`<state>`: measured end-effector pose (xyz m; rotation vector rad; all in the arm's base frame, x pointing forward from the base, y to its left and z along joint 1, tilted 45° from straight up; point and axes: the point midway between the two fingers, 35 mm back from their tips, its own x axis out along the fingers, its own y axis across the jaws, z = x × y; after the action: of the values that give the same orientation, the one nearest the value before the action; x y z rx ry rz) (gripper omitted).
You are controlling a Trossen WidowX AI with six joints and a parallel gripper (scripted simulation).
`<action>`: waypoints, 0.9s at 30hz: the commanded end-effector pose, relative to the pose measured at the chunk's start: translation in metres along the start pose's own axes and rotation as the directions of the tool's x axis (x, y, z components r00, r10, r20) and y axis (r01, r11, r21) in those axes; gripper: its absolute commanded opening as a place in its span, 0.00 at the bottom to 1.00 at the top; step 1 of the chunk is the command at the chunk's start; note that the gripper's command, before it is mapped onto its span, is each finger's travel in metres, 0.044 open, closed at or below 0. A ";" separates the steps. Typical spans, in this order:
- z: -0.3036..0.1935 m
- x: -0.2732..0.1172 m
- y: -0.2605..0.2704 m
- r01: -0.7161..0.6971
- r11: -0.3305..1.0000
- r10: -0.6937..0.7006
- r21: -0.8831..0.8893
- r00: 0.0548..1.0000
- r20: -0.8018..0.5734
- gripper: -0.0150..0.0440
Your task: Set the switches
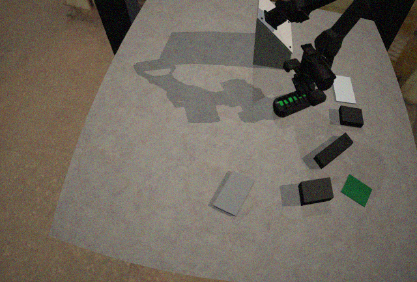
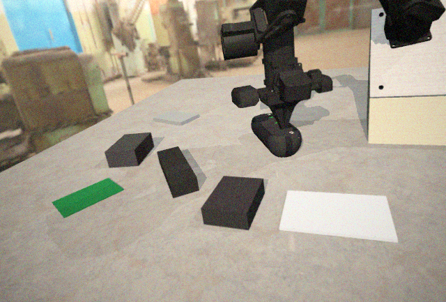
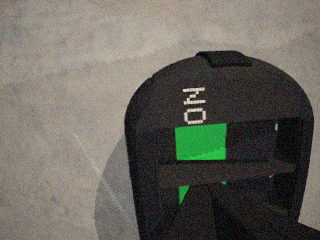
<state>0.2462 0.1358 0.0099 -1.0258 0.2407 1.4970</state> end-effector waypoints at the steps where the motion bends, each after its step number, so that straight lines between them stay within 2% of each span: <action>1: -0.001 0.001 0.001 -0.005 1.000 0.005 0.010 1.000 -0.003 0.25; 5: 0.000 -0.001 0.000 -0.002 1.000 0.002 0.002 1.000 0.000 0.25; 11: -0.001 -0.044 0.001 -0.005 1.000 0.005 0.010 1.000 -0.005 0.25; 27: -0.023 -0.041 -0.019 -0.004 1.000 0.004 0.008 1.000 -0.005 0.25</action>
<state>0.2644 0.0955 0.0352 -1.0253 0.2570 1.4913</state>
